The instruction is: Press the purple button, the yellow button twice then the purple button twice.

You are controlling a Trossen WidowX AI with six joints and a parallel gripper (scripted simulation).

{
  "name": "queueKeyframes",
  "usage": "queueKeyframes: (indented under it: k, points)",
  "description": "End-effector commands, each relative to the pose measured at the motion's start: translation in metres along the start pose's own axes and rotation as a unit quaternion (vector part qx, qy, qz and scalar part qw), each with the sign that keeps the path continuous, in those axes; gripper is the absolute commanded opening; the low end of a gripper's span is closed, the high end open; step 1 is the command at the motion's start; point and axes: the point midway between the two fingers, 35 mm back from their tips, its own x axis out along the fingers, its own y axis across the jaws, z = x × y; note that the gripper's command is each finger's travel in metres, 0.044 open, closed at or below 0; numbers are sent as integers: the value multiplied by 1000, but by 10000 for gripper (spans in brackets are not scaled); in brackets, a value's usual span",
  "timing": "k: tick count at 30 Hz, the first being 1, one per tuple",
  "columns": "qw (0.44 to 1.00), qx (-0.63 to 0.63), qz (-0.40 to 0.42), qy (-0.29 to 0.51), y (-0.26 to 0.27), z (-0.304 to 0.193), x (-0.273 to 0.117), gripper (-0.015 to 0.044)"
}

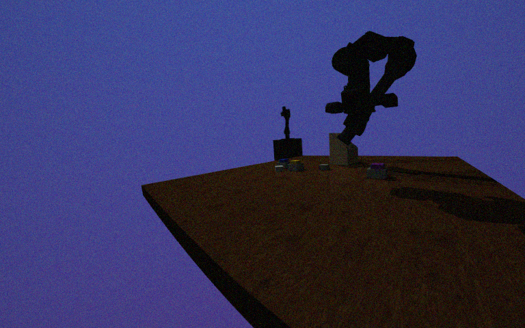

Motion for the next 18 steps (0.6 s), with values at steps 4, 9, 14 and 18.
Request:
queueKeyframes:
  k: [4, 9, 14, 18]
  points:
    - [1000, 2, 18, 1, 44, -19, -4, 20]
    - [1000, 1, 17, 1, 44, -17, 19, 20]
    - [1000, 2, 19, 0, 47, -19, 57, 20]
    - [1000, 2, 19, 0, 47, -19, 58, 20]
